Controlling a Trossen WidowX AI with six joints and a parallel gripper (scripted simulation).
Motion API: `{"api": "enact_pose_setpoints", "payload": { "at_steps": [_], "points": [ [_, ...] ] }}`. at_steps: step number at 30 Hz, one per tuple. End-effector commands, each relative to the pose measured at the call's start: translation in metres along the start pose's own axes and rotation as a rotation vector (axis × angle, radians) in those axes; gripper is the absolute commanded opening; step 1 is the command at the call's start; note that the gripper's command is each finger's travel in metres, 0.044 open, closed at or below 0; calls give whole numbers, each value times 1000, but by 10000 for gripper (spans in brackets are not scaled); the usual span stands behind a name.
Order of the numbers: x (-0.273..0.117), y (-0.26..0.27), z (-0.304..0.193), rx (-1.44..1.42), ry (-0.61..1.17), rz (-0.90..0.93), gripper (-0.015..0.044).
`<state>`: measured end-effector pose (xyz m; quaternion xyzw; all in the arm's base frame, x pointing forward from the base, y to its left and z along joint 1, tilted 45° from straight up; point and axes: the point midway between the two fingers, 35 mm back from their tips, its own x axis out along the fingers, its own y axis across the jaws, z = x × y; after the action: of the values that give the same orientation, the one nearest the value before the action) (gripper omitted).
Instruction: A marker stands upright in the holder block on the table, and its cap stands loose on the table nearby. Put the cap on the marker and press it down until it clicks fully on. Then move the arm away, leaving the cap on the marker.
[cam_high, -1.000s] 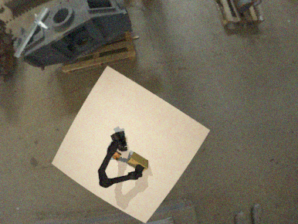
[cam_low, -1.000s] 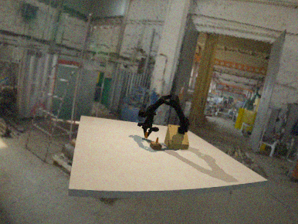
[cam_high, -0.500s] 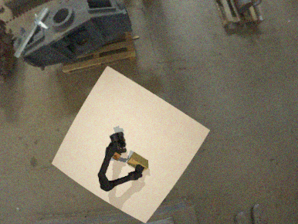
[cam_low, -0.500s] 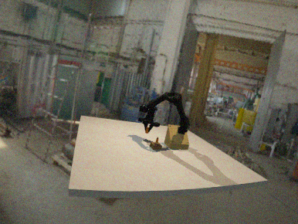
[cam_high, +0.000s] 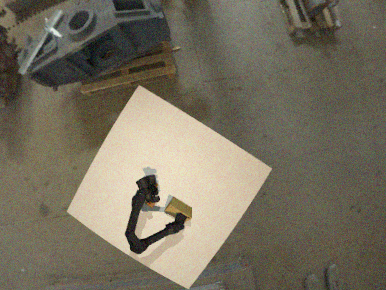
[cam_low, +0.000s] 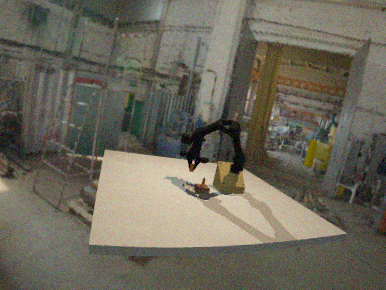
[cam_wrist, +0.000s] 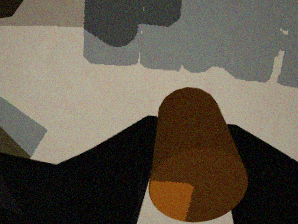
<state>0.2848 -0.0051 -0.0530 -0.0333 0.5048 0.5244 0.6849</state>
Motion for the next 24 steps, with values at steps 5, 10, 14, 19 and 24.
{"api": "enact_pose_setpoints", "payload": {
  "at_steps": [5, 10, 14, 19, 24],
  "points": [
    [-8, 20, 20, 9, 0, 5, 0],
    [-12, 32, 30, 9, 0, 4, 0],
    [-16, 41, 38, 10, 0, 5, 0],
    [-20, 54, 47, 10, -1, 5, 0],
    [-23, 67, 56, 10, -1, 5, 0]
  ]
}}
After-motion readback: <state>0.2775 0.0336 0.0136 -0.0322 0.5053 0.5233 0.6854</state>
